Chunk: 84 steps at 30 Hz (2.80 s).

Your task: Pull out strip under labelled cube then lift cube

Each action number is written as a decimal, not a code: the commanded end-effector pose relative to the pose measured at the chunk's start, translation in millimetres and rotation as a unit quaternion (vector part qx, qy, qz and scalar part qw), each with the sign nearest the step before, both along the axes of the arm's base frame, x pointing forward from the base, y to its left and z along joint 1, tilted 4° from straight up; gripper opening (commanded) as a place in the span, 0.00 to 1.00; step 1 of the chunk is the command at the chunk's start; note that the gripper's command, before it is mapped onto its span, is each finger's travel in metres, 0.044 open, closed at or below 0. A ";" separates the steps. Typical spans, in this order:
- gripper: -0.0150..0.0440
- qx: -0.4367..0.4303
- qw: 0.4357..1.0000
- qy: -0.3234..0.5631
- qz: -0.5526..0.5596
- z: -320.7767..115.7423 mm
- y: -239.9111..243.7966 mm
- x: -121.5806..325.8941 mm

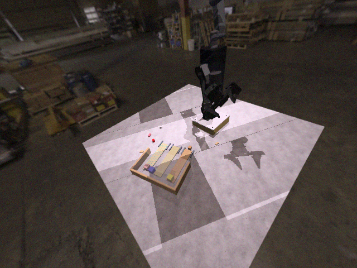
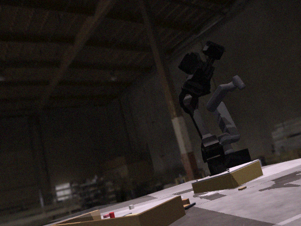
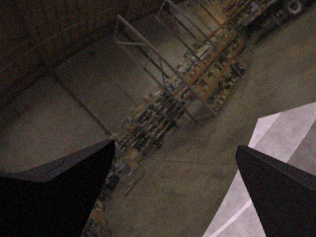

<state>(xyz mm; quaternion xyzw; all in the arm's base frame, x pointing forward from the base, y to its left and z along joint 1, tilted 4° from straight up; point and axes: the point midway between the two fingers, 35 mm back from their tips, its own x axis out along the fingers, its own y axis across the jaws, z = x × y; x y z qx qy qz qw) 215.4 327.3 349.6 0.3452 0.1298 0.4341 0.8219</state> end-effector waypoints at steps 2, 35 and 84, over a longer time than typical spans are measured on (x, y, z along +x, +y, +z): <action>0.93 -0.138 0.984 -0.022 -0.107 -46.3 -63.1 52.3; 0.89 -0.489 0.832 0.053 -0.256 -166.4 -264.2 85.4; 0.25 -0.665 0.664 0.341 0.035 -287.6 -362.8 209.2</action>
